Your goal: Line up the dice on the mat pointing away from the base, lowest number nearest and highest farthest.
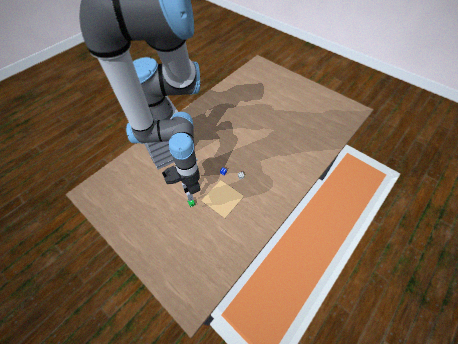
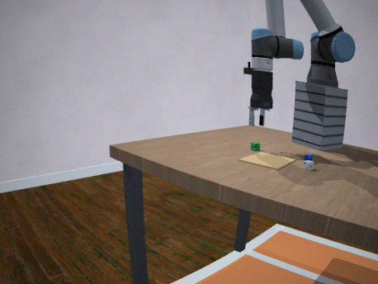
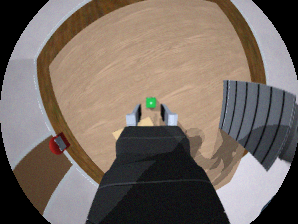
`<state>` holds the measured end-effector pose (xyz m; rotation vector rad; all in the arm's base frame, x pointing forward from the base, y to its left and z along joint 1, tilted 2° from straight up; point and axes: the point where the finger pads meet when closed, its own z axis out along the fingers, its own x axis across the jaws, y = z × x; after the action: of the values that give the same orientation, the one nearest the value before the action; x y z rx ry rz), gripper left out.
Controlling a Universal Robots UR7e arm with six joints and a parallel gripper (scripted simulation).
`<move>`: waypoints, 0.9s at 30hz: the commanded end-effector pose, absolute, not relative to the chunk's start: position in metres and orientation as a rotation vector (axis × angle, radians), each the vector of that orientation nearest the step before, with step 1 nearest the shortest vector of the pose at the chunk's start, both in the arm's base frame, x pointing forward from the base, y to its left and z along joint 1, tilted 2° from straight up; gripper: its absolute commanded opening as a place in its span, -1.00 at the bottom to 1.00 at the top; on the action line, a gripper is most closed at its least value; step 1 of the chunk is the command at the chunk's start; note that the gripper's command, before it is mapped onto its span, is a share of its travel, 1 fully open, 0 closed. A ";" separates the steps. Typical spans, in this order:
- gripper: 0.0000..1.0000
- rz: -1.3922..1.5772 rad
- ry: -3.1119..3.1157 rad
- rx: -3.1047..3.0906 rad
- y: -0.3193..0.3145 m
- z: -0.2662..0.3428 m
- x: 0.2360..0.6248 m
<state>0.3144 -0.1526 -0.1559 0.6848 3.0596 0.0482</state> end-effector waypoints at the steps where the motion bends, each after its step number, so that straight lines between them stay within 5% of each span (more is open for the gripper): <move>1: 0.57 0.050 3.062 0.682 -0.151 -0.158 0.314; 27: 0.57 0.048 3.059 0.681 -0.152 -0.185 0.315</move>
<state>0.3131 -0.1513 -0.1773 0.6851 3.0632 0.0520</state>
